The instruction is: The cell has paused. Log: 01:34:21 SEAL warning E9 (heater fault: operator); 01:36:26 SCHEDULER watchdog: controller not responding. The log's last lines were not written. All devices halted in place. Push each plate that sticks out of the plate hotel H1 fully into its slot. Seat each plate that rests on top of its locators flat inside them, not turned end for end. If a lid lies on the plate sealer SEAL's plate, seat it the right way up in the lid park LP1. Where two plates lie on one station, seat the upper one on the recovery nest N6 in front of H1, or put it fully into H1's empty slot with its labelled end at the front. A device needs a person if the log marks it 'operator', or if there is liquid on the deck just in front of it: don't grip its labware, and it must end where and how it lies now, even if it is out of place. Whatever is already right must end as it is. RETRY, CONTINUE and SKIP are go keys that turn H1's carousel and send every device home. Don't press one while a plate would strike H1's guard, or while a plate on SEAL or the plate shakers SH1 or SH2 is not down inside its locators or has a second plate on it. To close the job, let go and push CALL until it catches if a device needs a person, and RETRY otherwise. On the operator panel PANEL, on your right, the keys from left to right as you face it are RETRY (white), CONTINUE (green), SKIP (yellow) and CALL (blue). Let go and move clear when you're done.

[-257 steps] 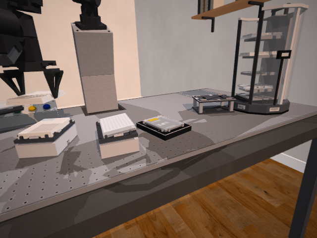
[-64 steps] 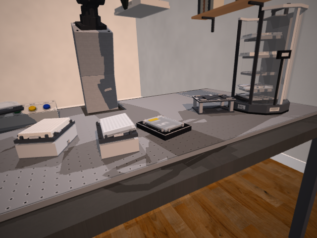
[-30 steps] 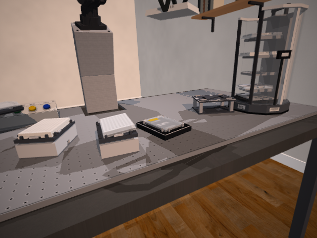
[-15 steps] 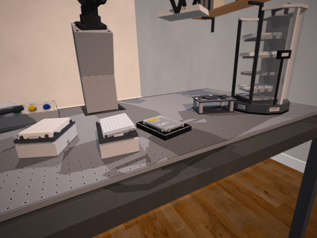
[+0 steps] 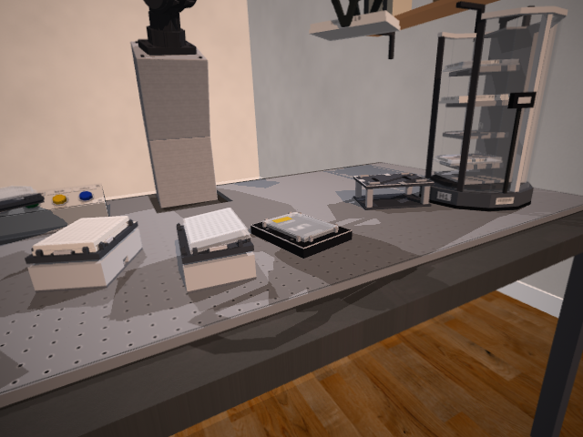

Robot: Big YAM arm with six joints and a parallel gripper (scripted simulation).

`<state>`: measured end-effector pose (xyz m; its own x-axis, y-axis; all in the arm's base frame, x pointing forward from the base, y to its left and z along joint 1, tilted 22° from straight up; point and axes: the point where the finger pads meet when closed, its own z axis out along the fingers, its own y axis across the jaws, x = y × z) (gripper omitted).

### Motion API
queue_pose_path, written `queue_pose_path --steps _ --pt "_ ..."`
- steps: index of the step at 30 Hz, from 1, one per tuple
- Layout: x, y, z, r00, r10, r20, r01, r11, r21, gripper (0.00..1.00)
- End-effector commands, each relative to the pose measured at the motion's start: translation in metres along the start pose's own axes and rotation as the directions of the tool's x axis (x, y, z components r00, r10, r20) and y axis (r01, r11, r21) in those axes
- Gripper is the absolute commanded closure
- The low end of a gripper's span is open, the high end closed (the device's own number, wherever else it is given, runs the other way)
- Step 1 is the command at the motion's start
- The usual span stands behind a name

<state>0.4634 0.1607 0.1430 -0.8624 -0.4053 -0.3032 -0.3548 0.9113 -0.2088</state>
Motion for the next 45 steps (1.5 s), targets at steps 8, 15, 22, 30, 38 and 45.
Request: queue_pose_path --steps 8,15,22,30,38,45 --pt "-0.03 0.029 -0.011 0.999 0.019 0.028 -0.019 1.0 -0.004 0.16" --pt "-0.034 0.053 -0.011 0.994 -0.102 0.029 0.102 0.995 -0.002 0.16" --pt "-0.034 0.077 -0.011 0.944 -0.33 0.028 0.33 0.944 0.002 0.16" --pt "-0.034 0.098 -0.011 0.933 -0.358 0.03 0.358 0.934 0.003 0.16" --pt "-0.033 0.125 -0.011 0.941 -0.338 0.029 0.338 0.941 0.002 0.16" --pt "-0.032 0.143 -0.011 0.941 -0.338 0.029 0.338 0.941 0.001 0.16"
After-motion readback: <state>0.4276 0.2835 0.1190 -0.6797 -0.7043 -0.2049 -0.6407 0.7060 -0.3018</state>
